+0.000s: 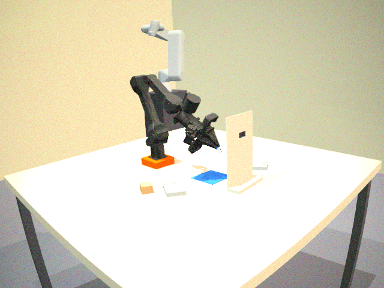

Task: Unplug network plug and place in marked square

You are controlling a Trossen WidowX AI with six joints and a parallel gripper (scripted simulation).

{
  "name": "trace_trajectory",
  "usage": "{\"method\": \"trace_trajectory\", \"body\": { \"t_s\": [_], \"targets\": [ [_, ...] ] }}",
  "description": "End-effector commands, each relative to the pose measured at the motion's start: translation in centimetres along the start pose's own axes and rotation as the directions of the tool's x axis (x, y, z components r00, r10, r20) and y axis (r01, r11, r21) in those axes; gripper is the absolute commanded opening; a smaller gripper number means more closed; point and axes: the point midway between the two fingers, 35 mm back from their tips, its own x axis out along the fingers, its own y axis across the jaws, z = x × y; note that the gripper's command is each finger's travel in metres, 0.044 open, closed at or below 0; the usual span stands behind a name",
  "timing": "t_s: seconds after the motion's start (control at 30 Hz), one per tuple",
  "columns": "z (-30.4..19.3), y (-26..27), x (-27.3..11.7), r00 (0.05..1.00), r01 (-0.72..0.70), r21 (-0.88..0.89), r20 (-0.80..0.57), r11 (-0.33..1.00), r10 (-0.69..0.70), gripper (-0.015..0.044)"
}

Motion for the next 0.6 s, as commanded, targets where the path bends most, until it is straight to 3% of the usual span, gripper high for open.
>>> {"method": "trace_trajectory", "body": {
  "t_s": [0.0,0.33,0.57],
  "targets": [
    [0.0,-0.9,0.2,0.997,0.072,0.005,0.031,0.997,-0.072,0.0000],
    [0.0,-4.3,0.2,0.945,0.305,-0.013,0.124,0.952,-0.301,0.0000],
    [0.1,-4.8,0.5,0.940,0.320,-0.016,0.131,0.947,-0.316,0.0000]
  ]
}}
